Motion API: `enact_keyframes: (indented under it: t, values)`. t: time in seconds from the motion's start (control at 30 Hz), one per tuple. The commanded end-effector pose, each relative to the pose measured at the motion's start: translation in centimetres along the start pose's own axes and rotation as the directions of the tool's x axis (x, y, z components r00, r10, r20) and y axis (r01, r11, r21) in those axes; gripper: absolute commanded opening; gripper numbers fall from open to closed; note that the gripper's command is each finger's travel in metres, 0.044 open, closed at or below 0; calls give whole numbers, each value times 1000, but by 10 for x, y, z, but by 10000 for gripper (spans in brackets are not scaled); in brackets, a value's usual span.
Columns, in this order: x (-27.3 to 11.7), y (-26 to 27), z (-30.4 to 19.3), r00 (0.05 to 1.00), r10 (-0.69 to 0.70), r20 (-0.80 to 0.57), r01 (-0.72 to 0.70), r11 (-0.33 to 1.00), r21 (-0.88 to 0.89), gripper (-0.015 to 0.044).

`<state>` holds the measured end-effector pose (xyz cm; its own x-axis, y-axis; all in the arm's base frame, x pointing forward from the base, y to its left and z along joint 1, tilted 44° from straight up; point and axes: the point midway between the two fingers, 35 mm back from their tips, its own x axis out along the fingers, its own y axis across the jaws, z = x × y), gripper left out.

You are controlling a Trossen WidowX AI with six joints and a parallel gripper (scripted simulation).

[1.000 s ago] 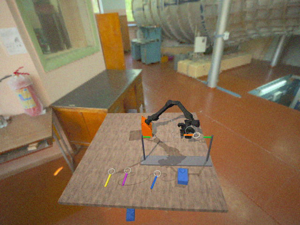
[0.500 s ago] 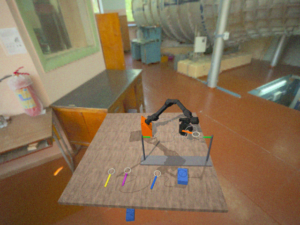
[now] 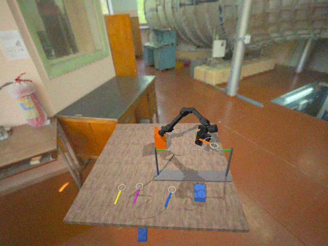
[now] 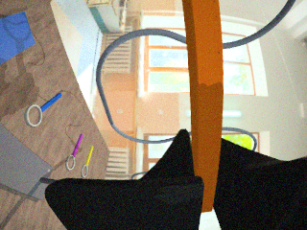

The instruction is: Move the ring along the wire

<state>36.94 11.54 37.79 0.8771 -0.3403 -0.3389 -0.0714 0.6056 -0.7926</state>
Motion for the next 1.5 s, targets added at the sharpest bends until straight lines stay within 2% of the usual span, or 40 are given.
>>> enact_keyframes:
  t: [0.0, 0.5, 1.0, 1.47]
  values:
    - [-1, -10, 1, 1000, -21, 3, 21, 1000, -22, -150]
    - [-3, -17, 3, 1000, 16, 3, -16, 999, 38, -150]
    - [-4, -1, 6, 989, 144, 24, -145, 954, 262, -150]
    - [-8, 17, 13, 957, 277, 82, -281, 823, 493, -150]
